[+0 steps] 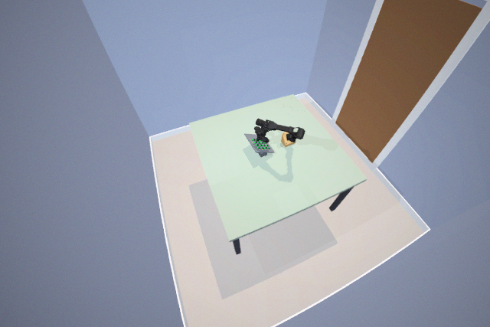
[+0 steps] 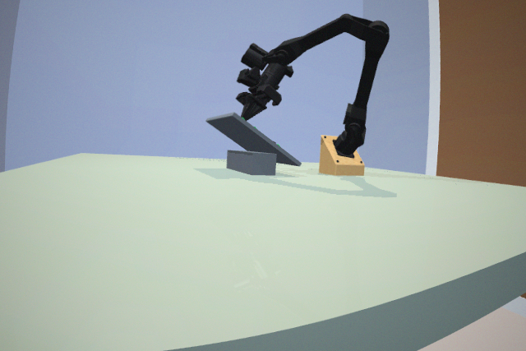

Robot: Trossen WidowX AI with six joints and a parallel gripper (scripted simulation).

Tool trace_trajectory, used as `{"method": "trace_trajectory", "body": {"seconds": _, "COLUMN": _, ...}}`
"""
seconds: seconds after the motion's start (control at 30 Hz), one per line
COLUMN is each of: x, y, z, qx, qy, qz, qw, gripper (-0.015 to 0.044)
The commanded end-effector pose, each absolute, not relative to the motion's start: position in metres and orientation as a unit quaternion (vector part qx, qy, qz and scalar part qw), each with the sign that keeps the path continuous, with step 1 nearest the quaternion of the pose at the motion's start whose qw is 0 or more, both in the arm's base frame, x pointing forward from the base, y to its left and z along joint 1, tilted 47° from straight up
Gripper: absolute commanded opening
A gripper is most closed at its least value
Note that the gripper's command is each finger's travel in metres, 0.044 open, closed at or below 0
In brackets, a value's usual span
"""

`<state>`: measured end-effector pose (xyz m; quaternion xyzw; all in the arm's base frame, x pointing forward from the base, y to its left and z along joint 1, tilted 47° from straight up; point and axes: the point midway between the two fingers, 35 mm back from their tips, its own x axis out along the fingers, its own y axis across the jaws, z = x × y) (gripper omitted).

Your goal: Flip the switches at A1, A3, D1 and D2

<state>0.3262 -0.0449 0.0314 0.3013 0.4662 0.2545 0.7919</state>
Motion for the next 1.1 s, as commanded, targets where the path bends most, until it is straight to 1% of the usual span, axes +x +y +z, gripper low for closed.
{"method": "trace_trajectory", "body": {"seconds": 0.0, "x": 0.328, "y": -0.0413, "z": 0.0283, "qx": 0.304, "qy": 0.466, "qz": 0.254, "qw": 0.791, "gripper": 0.0}}
{"method": "trace_trajectory", "body": {"seconds": 1.07, "x": 0.3292, "y": -0.0391, "z": 0.0265, "qx": 0.304, "qy": 0.466, "qz": 0.254, "qw": 0.791, "gripper": 0.0}}
